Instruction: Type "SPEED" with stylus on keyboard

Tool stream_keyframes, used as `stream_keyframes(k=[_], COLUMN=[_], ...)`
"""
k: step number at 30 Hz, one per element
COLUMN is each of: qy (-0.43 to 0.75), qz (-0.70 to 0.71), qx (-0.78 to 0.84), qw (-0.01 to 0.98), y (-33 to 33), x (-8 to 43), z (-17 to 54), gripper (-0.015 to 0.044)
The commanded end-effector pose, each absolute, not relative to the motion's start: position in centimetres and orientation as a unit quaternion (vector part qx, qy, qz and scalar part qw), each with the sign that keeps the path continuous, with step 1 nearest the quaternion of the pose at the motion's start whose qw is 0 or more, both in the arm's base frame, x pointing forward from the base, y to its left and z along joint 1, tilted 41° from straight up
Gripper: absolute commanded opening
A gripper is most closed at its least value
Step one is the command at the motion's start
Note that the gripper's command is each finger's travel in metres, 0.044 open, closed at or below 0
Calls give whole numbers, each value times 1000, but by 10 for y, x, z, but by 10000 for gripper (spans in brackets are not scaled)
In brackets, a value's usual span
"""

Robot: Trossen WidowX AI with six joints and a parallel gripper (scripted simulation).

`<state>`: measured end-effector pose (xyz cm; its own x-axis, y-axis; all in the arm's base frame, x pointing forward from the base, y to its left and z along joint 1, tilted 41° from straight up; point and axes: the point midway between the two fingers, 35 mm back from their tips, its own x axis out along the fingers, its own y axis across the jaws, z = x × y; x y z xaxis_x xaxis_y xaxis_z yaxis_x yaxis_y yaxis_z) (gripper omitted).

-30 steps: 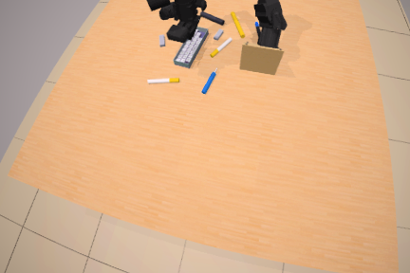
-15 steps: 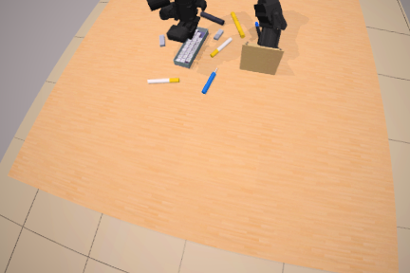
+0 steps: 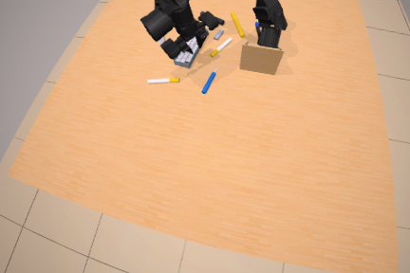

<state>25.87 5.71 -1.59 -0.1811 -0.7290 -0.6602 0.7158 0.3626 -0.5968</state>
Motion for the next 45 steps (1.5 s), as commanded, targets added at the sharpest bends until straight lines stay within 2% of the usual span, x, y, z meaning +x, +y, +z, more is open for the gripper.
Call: stream_keyframes(k=[1,5,12,45], qy=[324,192,53,52], qz=[-714,-763,-783,-783], qx=[95,140,189,190], qw=[613,601,590,590], y=[83,93,99,90], x=[234,218,203,201], z=[-47,-64,-77,-89], gripper=[150,150,150,150])
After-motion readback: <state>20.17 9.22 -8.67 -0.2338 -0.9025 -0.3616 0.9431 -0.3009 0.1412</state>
